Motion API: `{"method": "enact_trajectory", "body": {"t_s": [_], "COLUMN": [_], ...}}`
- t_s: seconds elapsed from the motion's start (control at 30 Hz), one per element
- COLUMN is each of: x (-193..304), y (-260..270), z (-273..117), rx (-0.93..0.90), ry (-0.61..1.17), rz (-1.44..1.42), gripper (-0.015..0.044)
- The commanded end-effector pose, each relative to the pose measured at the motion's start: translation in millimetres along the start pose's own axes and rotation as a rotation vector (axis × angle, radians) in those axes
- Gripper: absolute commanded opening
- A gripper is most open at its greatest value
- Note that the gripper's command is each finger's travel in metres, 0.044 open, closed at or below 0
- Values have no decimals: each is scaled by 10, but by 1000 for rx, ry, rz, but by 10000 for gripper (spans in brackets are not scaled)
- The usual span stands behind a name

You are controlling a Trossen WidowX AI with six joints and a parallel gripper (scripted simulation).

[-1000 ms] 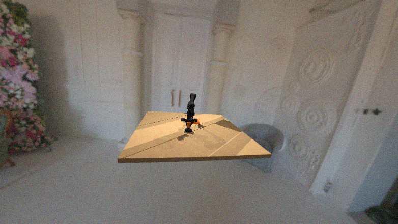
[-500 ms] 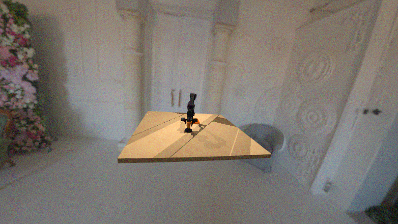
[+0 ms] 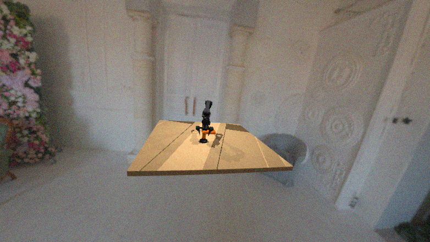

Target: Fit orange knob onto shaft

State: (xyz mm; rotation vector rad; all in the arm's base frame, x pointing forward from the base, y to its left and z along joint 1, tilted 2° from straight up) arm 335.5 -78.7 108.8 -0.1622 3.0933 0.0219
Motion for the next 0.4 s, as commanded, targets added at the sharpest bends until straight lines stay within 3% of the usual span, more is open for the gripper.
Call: {"method": "enact_trajectory", "body": {"t_s": [0.0,0.13,0.37], "x": [-31,-5,-4], "y": [-13,-3,-4], "z": [-422,-761,-806], "rx": [12,9,8], "ry": [-29,-24,-23], "rz": [-14,2,4], "gripper": [440,440,440]}}
Point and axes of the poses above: the point midway between the two fingers, 35 mm back from their tips, its own z axis out along the fingers, its own y axis across the jaws, x = y × z, the point moved 2 cm from there along -z, back along the fingers, and after that the axes turned 9 degrees about -z, right-handed, at the moved point
